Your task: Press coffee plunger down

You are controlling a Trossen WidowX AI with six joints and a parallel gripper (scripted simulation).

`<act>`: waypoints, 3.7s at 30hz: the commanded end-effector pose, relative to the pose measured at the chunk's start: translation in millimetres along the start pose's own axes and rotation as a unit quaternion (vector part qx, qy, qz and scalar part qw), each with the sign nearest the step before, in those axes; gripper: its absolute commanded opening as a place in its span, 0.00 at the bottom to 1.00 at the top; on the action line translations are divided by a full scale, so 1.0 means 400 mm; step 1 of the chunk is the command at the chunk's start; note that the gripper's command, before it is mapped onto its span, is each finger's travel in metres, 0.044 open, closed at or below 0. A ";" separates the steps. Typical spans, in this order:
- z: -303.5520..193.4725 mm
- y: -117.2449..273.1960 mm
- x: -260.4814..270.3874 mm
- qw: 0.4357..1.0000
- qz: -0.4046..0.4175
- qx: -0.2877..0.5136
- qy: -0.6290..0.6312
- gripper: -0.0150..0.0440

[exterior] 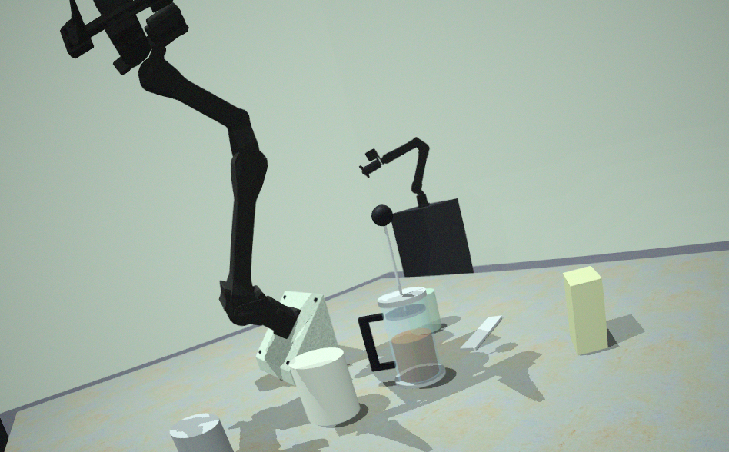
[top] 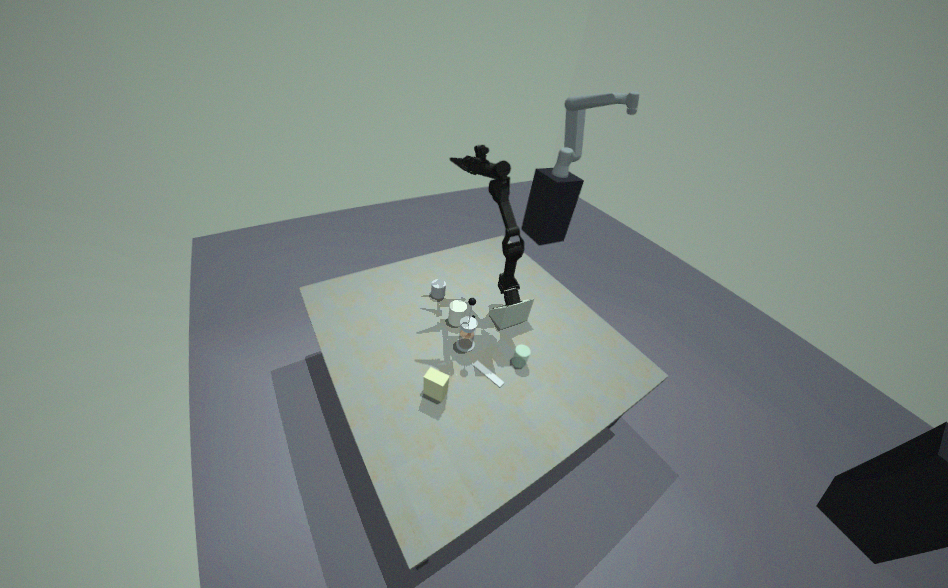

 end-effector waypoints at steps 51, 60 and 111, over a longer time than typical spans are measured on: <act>-0.556 -0.217 -0.479 0.792 -0.027 0.146 -0.593 1.00; -0.695 -0.224 -0.173 0.795 0.004 0.344 -0.499 1.00; -0.964 0.340 0.328 0.875 0.225 0.391 0.173 1.00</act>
Point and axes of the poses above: the point midway between the two fingers, 35 mm back from their tips, its own y axis back along the fingers, its own x axis across the jaws, z = x × y, the point moved 9 cm from there along y, back along the fingers, and after that the axes turned 5 degrees about -y, right-handed, at the moved point
